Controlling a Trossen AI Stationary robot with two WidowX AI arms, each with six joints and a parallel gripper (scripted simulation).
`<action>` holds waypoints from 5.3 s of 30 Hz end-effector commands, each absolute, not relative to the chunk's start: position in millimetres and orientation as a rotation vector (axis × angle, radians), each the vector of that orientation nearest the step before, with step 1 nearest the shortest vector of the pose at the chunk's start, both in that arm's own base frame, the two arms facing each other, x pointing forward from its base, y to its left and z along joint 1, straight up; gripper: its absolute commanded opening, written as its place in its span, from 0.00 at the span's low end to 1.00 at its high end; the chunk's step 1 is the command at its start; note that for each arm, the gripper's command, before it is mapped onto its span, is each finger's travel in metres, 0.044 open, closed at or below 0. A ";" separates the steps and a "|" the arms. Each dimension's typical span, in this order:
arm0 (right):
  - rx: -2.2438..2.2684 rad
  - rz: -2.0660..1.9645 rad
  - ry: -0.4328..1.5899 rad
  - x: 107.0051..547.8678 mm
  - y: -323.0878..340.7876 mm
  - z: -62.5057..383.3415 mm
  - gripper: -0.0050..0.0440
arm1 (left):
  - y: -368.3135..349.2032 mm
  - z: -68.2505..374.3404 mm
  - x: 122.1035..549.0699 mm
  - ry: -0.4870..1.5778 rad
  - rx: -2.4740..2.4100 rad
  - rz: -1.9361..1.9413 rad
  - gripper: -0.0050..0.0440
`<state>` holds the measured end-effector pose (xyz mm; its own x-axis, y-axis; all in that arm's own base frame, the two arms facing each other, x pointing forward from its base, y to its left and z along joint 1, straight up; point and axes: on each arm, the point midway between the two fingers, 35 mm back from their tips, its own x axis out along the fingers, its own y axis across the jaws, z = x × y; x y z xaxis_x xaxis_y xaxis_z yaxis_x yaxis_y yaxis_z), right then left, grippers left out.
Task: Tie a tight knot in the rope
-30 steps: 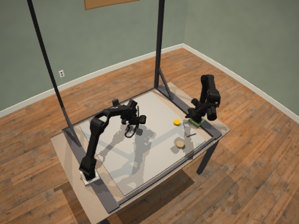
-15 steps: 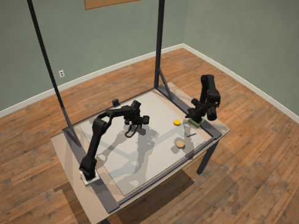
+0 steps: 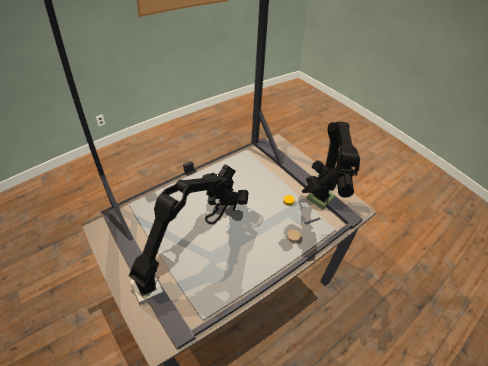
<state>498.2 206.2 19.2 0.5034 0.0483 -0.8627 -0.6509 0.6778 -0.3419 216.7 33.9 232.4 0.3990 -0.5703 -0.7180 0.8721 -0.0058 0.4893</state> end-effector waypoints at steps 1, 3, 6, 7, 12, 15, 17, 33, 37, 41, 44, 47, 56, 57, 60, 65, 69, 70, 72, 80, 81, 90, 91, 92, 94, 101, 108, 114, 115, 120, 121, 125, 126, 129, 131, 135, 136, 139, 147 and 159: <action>-0.717 0.470 0.931 503.4 208.9 31.6 0.16 | 33.3 235.5 216.3 0.351 1.075 -1.167 0.28; -0.717 0.470 0.931 503.4 208.9 31.6 0.21 | 33.3 235.5 216.3 0.351 1.075 -1.167 0.28; -0.717 0.470 0.931 503.4 208.9 31.6 0.28 | 33.3 235.5 216.3 0.351 1.075 -1.167 0.28; -0.717 0.470 0.931 503.4 208.9 31.6 0.28 | 33.3 235.5 216.3 0.351 1.075 -1.167 0.28; -0.717 0.470 0.931 503.4 208.9 31.6 0.28 | 33.3 235.5 216.3 0.351 1.075 -1.167 0.28; -0.717 0.470 0.931 503.3 208.9 33.7 0.28 | 33.3 235.5 216.3 0.351 1.075 -1.167 0.28; -0.717 0.470 0.931 503.2 208.8 39.9 0.28 | 33.3 235.5 216.3 0.351 1.075 -1.167 0.28; -0.717 0.470 0.931 503.0 208.7 47.2 0.72 | 33.3 235.5 216.3 0.351 1.075 -1.167 0.28; -0.717 0.470 0.931 502.8 208.6 60.2 0.86 | 33.3 235.5 216.3 0.351 1.075 -1.167 0.28; -0.717 0.470 0.931 502.3 208.4 69.8 1.00 | 33.3 235.5 216.3 0.351 1.075 -1.167 0.28; -0.717 0.470 0.931 502.3 208.4 73.0 1.00 | 33.3 235.5 216.3 0.351 1.075 -1.167 0.28; -0.717 0.470 0.931 502.1 208.3 86.0 1.00 | 33.3 235.5 216.3 0.351 1.075 -1.167 0.28; -0.717 0.470 0.931 501.5 208.0 102.0 1.00 | 33.3 235.5 216.3 0.351 1.075 -1.167 0.28; -0.717 0.470 0.931 501.5 208.0 106.4 1.00 | 33.3 235.5 216.3 0.351 1.075 -1.167 0.28; -0.717 0.470 0.931 500.9 207.8 119.5 1.00 | 33.3 235.5 216.3 0.351 1.075 -1.167 0.28; -0.717 0.470 0.931 500.8 207.7 127.7 1.00 | 33.3 235.5 216.3 0.351 1.075 -1.167 0.28; -0.717 0.470 0.931 500.1 207.4 145.2 1.00 | 33.3 235.5 216.3 0.351 1.075 -1.167 0.28; -0.717 0.470 0.931 500.0 207.3 147.1 1.00 | 33.3 235.5 216.3 0.351 1.075 -1.167 0.28; -0.717 0.470 0.931 500.0 207.3 147.1 1.00 | 33.3 235.5 216.3 0.351 1.075 -1.167 0.28; -0.716 0.472 0.932 498.9 208.3 147.9 0.80 | 33.3 235.5 216.3 0.351 1.075 -1.167 0.28; -0.716 0.473 0.934 497.9 209.2 148.1 0.76 | 33.3 235.5 216.3 0.351 1.075 -1.167 0.28; -0.710 0.500 0.957 476.3 228.1 152.2 0.41 | 33.3 235.5 216.3 0.351 1.075 -1.167 0.28; -0.709 0.507 0.963 470.7 232.7 153.2 0.36 | 33.3 235.5 216.3 0.351 1.075 -1.167 0.28; -0.708 0.514 0.970 464.4 237.6 154.4 0.31 | 33.3 235.5 216.3 0.351 1.075 -1.167 0.28; -0.706 0.530 0.986 449.7 248.2 157.1 0.28 | 33.3 235.5 216.3 0.351 1.075 -1.167 0.28; -0.707 0.593 1.061 378.9 287.7 169.7 0.28 | 33.3 235.5 216.3 0.351 1.075 -1.167 0.28; -0.721 0.632 1.126 316.9 308.3 180.7 0.28 | 33.3 235.5 216.3 0.351 1.075 -1.167 0.28; -0.755 0.661 1.197 245.1 317.6 193.9 0.28 | 33.3 235.5 216.3 0.351 1.075 -1.167 0.28; -0.761 0.664 1.207 234.5 317.7 195.9 0.28 | 33.3 235.5 216.3 0.351 1.075 -1.167 0.28; -0.793 0.671 1.249 190.3 314.3 204.8 0.28 | 33.3 235.5 216.3 0.351 1.075 -1.167 0.28; -0.799 0.672 1.255 183.4 313.2 206.2 0.28 | 33.3 235.5 216.3 0.351 1.075 -1.167 0.28; -0.809 0.672 1.265 171.8 311.0 208.7 0.28 | 33.3 235.5 216.3 0.351 1.075 -1.167 0.28; -0.813 0.672 1.270 166.9 309.9 209.7 0.28 | 33.3 235.5 216.3 0.351 1.075 -1.167 0.28; -0.824 0.671 1.279 156.2 307.2 212.1 0.28 | 33.3 235.5 216.3 0.351 1.075 -1.167 0.28; -0.828 0.671 1.282 152.0 306.0 213.1 0.28 | 33.3 235.5 216.3 0.351 1.075 -1.167 0.28; -0.831 0.671 1.285 148.7 305.1 213.8 0.28 | 33.3 235.5 216.3 0.351 1.075 -1.167 0.28; -0.831 0.671 1.285 148.6 305.0 213.8 0.28 | 33.3 235.5 216.3 0.351 1.075 -1.167 0.28; -0.831 0.671 1.285 148.6 305.0 213.8 0.28 | 33.3 235.5 216.3 0.351 1.075 -1.167 0.28; -0.831 0.671 1.285 148.6 305.0 213.8 0.28 | 33.3 235.5 216.3 0.351 1.075 -1.167 0.37; -0.831 0.671 1.285 148.6 305.0 213.8 0.28 | 32.4 233.7 219.2 0.357 1.078 -1.182 0.28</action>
<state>149.1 306.2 205.9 0.1619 -0.0436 -0.9858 -0.8236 0.5443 -0.1593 217.2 32.7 231.9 0.3933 -0.5737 -0.7184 0.8750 -0.0061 0.4840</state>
